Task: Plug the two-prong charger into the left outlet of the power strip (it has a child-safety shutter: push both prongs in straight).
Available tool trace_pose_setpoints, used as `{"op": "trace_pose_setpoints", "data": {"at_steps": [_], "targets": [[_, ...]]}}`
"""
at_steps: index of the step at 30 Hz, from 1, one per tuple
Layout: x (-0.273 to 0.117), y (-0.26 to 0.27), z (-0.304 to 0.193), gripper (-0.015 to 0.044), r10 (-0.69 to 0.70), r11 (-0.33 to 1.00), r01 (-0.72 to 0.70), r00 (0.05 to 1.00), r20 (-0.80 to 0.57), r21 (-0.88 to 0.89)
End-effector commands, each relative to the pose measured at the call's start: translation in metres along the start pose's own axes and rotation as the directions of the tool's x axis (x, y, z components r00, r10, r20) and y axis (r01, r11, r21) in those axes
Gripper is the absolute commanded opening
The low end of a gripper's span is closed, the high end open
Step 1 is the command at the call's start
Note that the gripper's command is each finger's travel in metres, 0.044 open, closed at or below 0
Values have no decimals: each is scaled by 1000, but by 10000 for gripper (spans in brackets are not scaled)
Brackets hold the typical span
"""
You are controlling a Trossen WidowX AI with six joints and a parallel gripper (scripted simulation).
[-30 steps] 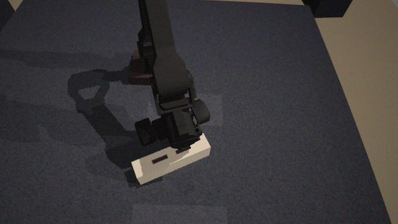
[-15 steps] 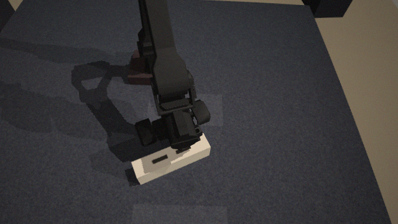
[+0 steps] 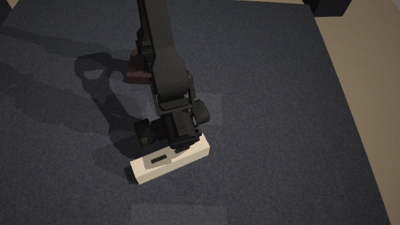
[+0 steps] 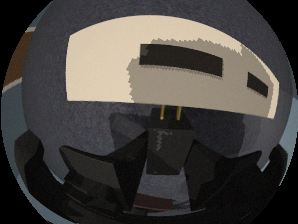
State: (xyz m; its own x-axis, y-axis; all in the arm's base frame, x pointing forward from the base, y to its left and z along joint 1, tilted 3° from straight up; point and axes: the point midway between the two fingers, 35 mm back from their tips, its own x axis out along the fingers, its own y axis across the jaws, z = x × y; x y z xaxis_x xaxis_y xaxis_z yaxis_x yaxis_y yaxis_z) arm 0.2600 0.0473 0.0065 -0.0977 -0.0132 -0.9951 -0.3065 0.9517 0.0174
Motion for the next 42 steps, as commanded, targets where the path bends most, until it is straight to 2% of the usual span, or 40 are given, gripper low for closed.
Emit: {"op": "trace_pose_setpoints", "data": {"at_steps": [1,42], "targets": [[-1,0,1,0,-1,1000,1,1000,1,-3],[-2,0,9,0,-1,1000,1,1000,2,-3]]}}
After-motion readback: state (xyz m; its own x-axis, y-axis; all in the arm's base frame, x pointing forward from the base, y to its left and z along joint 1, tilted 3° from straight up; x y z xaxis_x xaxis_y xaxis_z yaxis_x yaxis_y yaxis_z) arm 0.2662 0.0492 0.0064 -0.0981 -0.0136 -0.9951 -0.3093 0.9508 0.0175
